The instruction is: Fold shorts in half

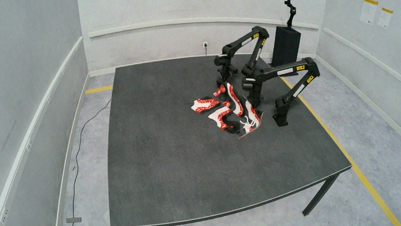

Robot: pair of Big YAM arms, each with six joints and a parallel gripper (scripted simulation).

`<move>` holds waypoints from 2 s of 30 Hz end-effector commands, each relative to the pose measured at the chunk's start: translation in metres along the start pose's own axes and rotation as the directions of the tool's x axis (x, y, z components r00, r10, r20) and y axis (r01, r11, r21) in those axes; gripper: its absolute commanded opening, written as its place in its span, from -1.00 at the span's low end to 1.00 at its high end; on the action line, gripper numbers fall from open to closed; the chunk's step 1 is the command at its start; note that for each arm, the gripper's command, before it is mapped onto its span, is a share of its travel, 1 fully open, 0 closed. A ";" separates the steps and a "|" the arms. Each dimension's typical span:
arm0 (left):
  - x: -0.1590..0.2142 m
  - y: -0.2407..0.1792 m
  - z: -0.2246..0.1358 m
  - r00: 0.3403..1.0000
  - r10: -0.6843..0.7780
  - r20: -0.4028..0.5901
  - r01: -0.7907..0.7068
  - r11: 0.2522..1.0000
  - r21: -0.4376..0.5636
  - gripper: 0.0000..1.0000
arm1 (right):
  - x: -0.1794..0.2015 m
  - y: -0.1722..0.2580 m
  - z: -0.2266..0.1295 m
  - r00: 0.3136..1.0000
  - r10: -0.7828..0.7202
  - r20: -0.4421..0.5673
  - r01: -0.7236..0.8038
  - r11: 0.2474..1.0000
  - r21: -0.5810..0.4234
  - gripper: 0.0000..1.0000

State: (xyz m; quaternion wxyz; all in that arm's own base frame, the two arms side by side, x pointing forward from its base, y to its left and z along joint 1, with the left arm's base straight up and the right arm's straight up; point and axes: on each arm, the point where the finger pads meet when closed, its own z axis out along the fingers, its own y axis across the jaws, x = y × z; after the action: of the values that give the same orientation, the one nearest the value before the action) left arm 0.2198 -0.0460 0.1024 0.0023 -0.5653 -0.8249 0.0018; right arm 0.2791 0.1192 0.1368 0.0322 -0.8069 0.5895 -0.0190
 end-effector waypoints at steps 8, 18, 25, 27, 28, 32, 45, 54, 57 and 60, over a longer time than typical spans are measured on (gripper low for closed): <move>-0.001 0.040 -0.036 0.999 -0.032 0.012 0.033 0.999 -0.036 -1.00 | 0.003 -0.051 -0.034 1.000 -0.016 -0.002 0.016 0.996 0.089 -1.00; -0.002 0.054 -0.048 0.997 -0.076 0.025 0.077 0.996 -0.047 -1.00 | -0.002 -0.078 -0.047 0.998 -0.058 -0.005 0.058 0.988 0.142 -1.00; 0.005 0.041 -0.033 0.998 -0.069 0.002 0.069 0.998 -0.011 -1.00 | -0.002 -0.070 -0.041 0.999 -0.049 -0.004 0.049 0.992 0.113 -1.00; 0.003 0.041 -0.034 0.998 -0.060 0.006 0.060 0.998 -0.022 -1.00 | -0.002 -0.069 -0.047 0.999 -0.043 -0.003 0.043 0.991 0.130 -1.00; 0.003 0.052 -0.032 0.998 -0.066 0.013 0.066 0.997 -0.037 -1.00 | -0.006 -0.089 -0.047 0.997 -0.075 -0.006 0.075 0.985 0.154 -1.00; 0.002 0.068 -0.035 0.996 -0.087 0.022 0.088 0.995 -0.053 -1.00 | -0.013 -0.105 -0.040 0.994 -0.107 -0.008 0.107 0.982 0.157 -1.00; 0.006 0.081 -0.019 0.995 -0.095 0.016 0.095 0.994 -0.044 -1.00 | -0.009 -0.117 -0.025 0.995 -0.101 -0.010 0.101 0.985 0.141 -1.00; 0.013 0.074 -0.007 0.994 -0.111 0.000 0.111 0.994 -0.018 -1.00 | -0.007 -0.110 -0.012 0.995 -0.102 -0.011 0.102 0.988 0.118 -1.00; 0.013 0.074 -0.003 0.994 -0.113 -0.006 0.113 0.994 -0.006 -1.00 | -0.007 -0.110 -0.008 0.995 -0.102 -0.011 0.102 0.989 0.106 -1.00; 0.013 0.073 -0.001 0.994 -0.113 -0.010 0.113 0.994 0.001 -1.00 | -0.007 -0.109 -0.003 0.995 -0.102 -0.010 0.102 0.990 0.095 -1.00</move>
State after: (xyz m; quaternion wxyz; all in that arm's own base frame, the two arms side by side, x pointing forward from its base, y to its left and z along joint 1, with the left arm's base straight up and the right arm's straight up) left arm 0.2820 -0.0123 0.1017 0.0027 -0.5215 -0.8533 0.0019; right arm 0.3681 0.1575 0.1340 0.0532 -0.8322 0.5507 -0.0360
